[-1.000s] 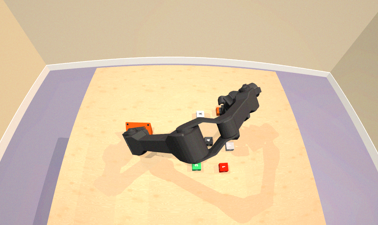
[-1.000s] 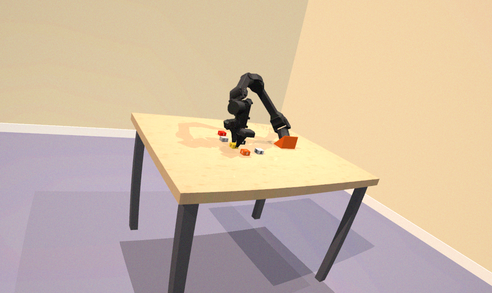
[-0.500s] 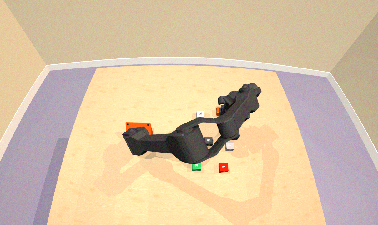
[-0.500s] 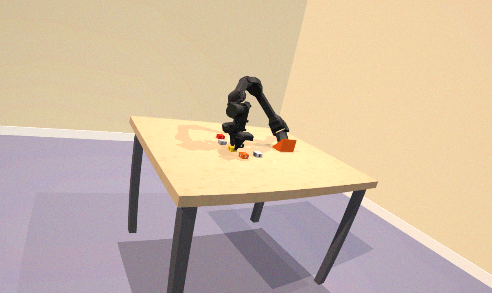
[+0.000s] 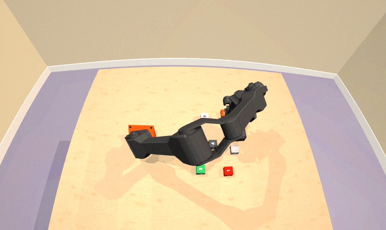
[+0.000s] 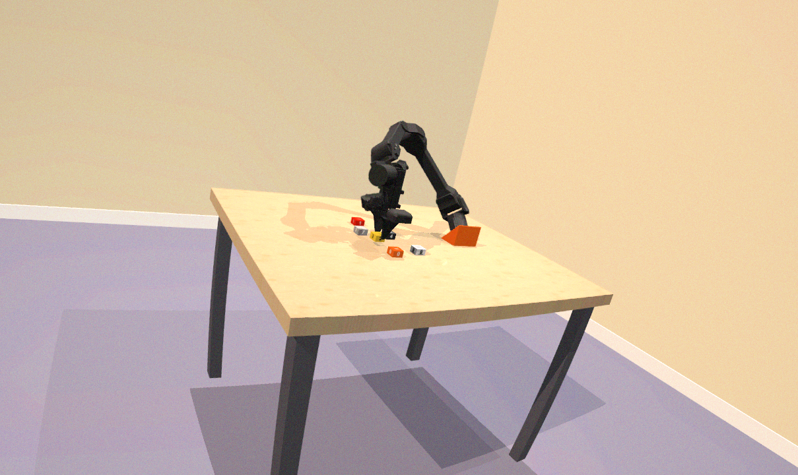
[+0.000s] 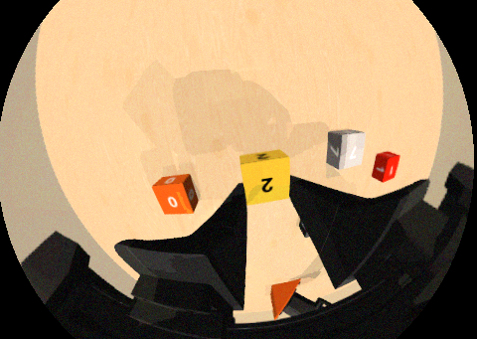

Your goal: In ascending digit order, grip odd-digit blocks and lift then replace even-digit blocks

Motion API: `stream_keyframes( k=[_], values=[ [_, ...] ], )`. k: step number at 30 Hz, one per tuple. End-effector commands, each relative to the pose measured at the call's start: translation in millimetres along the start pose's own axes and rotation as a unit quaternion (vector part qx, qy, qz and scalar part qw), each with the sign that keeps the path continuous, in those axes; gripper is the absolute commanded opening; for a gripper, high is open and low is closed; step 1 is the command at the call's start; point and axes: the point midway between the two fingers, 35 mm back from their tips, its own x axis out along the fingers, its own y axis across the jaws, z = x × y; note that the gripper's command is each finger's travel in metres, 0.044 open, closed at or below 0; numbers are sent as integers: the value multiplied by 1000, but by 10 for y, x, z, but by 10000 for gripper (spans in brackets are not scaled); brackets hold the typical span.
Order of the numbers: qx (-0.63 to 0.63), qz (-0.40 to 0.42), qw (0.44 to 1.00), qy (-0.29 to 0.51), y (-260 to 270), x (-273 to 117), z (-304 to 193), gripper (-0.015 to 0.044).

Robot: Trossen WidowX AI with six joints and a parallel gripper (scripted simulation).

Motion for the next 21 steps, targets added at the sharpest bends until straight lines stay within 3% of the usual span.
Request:
stream_keyframes(
  k=[1, 21],
  values=[
    [3, 2, 1000, 1, 1, -8, -5, 120],
    [3, 1, 1000, 1, 0, 142, -5, 120]
  ],
)
